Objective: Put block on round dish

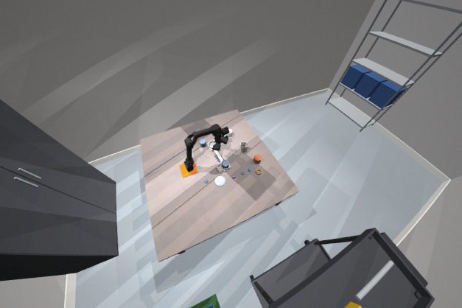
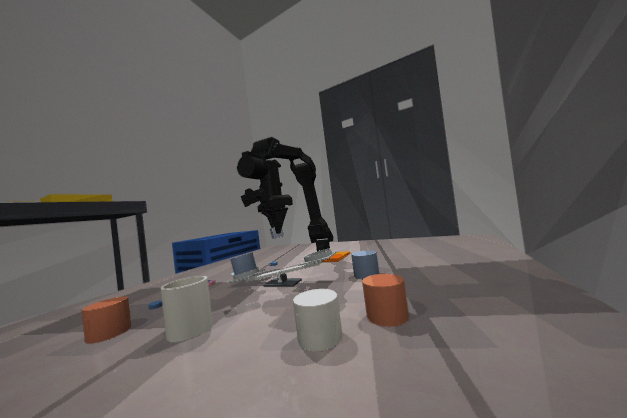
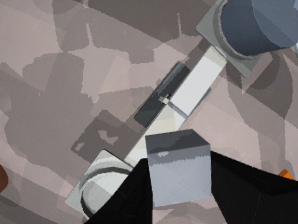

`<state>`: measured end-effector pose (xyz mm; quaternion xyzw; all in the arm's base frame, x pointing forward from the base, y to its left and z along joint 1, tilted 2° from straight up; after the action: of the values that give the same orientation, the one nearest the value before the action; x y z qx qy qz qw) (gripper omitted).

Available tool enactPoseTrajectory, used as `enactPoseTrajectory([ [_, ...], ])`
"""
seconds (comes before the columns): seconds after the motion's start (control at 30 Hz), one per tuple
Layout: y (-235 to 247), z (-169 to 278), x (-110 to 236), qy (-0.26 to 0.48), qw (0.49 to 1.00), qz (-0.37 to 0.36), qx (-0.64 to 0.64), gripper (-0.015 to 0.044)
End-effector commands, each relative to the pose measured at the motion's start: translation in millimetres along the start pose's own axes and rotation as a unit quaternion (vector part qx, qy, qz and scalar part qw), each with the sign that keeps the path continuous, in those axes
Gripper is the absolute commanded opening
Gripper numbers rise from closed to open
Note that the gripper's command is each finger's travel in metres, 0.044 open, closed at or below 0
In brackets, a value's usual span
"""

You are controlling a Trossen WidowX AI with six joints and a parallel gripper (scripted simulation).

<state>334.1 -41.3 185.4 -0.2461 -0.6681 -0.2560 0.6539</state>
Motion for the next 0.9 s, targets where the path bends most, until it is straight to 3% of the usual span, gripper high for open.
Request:
enactPoseTrajectory([
  [0.0,-22.1,-12.2,-7.7,0.001,1.0,0.005,0.002,0.0],
  [0.87,-196.2,-55.1,-46.5,-0.003,1.0,0.02,0.001,0.0],
])
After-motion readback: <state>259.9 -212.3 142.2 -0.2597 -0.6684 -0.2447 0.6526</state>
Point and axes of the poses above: the point midway between the two fingers, 35 mm back from their tips, its own x axis back along the fingers, its own y axis across the jaws, z = x × y, the point moved 1 cm from there along x, back along the fingers, and after that the axes turned 8 degrees about x, right-handed, at the moved point
